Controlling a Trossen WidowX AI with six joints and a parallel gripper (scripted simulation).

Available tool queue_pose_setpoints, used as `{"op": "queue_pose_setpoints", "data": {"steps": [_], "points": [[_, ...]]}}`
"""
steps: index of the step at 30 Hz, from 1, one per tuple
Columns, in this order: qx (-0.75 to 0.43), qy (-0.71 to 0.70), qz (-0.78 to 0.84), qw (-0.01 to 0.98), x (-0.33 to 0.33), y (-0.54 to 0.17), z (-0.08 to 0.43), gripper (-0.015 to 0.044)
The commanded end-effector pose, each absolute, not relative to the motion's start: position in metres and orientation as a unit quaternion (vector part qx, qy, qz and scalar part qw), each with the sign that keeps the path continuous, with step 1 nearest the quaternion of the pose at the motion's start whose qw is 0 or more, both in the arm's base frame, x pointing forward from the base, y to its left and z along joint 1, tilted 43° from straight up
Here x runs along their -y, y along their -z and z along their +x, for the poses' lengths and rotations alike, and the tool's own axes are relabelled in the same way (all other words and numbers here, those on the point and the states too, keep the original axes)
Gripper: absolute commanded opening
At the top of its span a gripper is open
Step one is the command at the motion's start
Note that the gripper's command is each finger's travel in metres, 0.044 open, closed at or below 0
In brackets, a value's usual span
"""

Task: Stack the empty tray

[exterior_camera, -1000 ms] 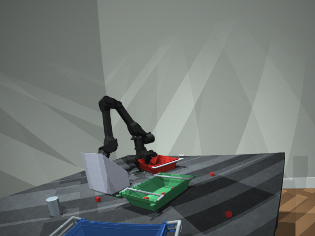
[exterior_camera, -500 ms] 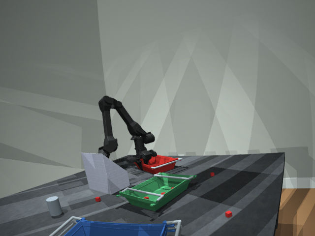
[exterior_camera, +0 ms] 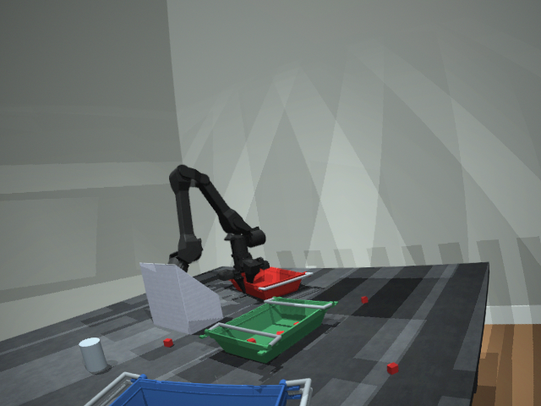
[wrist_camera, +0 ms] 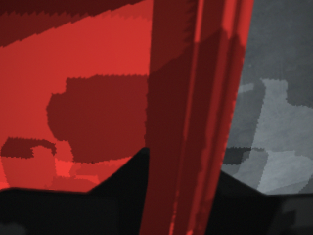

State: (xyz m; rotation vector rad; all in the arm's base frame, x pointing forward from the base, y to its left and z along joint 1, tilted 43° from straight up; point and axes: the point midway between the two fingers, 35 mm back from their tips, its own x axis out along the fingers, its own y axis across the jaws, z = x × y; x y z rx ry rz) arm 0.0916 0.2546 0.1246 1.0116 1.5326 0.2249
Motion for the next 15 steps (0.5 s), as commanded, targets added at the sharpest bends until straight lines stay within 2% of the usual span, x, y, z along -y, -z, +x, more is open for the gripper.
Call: {"op": "queue_pose_setpoints", "data": {"steps": [1,15], "points": [[-0.662,-0.092,0.435,0.603,-0.249,-0.129,0.092,0.0000],[-0.662,-0.093,0.435,0.604,-0.201,-0.178,0.084,0.0000]]}}
